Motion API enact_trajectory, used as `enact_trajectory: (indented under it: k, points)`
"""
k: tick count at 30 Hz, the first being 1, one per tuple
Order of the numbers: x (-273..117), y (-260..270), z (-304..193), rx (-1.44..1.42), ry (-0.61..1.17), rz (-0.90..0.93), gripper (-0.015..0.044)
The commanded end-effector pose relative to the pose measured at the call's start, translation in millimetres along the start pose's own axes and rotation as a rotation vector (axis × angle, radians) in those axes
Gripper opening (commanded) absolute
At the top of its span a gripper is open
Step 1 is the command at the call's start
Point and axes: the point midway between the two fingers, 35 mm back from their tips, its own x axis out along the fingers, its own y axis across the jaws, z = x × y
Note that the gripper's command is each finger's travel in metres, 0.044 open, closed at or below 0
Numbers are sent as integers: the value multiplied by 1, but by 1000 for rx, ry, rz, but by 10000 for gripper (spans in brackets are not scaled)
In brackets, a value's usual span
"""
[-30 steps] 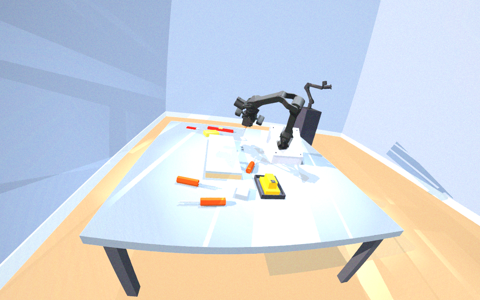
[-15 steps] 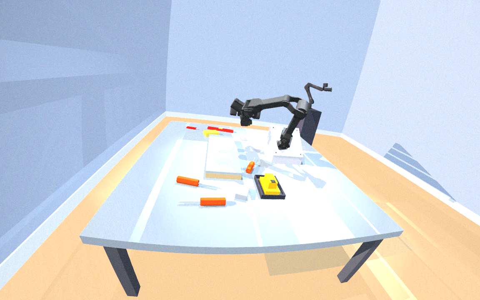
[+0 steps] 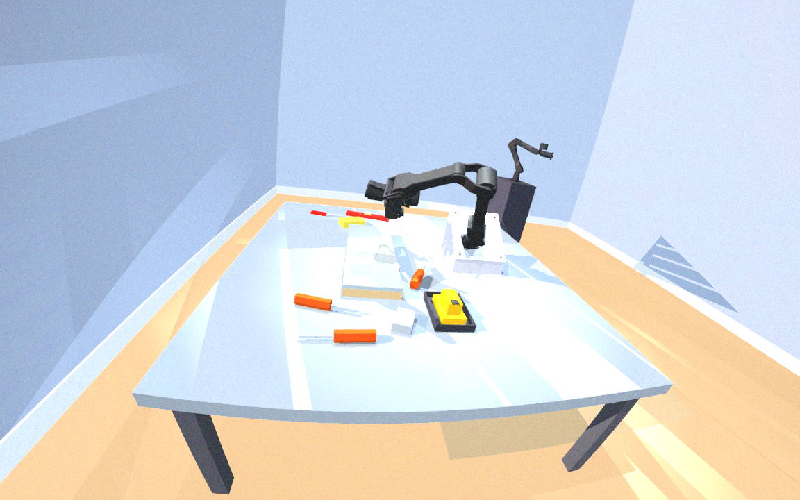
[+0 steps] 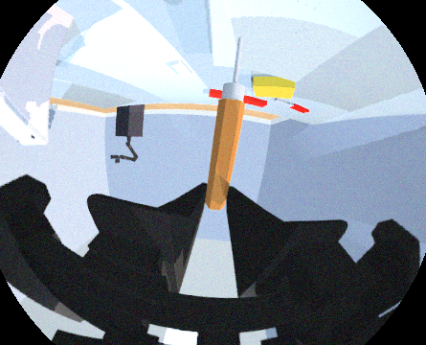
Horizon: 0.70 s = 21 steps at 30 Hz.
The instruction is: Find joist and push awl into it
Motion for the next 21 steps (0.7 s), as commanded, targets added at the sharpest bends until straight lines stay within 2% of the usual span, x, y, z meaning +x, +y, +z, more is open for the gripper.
enact_trajectory:
  k: [1, 12, 21]
  points:
    - [-10, -15, 8, -5, 47, -2, 0]
    - [-38, -51, 39, -26, 172, -31, 0]
    - [-39, -53, 43, -27, 180, -35, 0]
